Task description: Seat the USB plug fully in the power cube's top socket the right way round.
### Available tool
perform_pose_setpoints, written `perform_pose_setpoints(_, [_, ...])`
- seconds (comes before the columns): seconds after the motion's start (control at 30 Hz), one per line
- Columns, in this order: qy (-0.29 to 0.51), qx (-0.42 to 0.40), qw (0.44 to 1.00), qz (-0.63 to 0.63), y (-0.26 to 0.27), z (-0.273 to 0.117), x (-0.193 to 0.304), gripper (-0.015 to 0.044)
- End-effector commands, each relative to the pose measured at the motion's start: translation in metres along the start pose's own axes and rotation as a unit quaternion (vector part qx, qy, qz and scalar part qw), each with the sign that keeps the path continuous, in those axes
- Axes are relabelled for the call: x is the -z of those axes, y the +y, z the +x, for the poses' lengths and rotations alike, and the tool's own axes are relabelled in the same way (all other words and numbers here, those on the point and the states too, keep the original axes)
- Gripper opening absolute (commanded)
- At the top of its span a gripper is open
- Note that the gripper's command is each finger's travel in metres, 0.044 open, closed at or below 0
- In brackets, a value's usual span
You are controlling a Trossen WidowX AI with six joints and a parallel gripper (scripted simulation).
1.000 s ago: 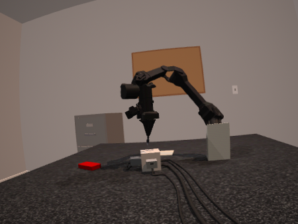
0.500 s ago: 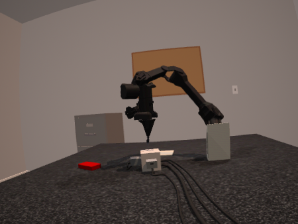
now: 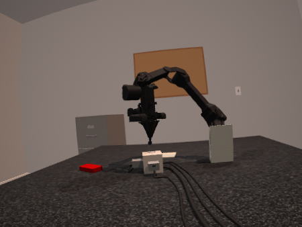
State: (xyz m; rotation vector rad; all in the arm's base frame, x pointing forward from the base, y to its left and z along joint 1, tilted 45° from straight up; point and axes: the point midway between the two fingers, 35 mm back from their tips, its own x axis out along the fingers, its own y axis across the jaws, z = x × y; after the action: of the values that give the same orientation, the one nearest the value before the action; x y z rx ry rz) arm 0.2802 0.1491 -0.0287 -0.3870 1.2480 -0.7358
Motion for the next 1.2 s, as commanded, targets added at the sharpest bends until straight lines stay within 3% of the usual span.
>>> perform_pose_setpoints(0.0, [0.000,0.000,0.999,0.047,-0.0002,0.0005,0.0002,0.0000])
perform_pose_setpoints(0.47, [0.000,0.000,0.974,0.228,-0.0002,0.0005,0.0002,0.0000])
perform_pose_setpoints(0.97, [0.000,0.001,0.910,0.414,-0.0002,0.0005,0.0002,0.0000])
perform_pose_setpoints(1.17, [0.000,0.001,0.902,0.432,-0.0002,0.0005,0.0002,0.0000])
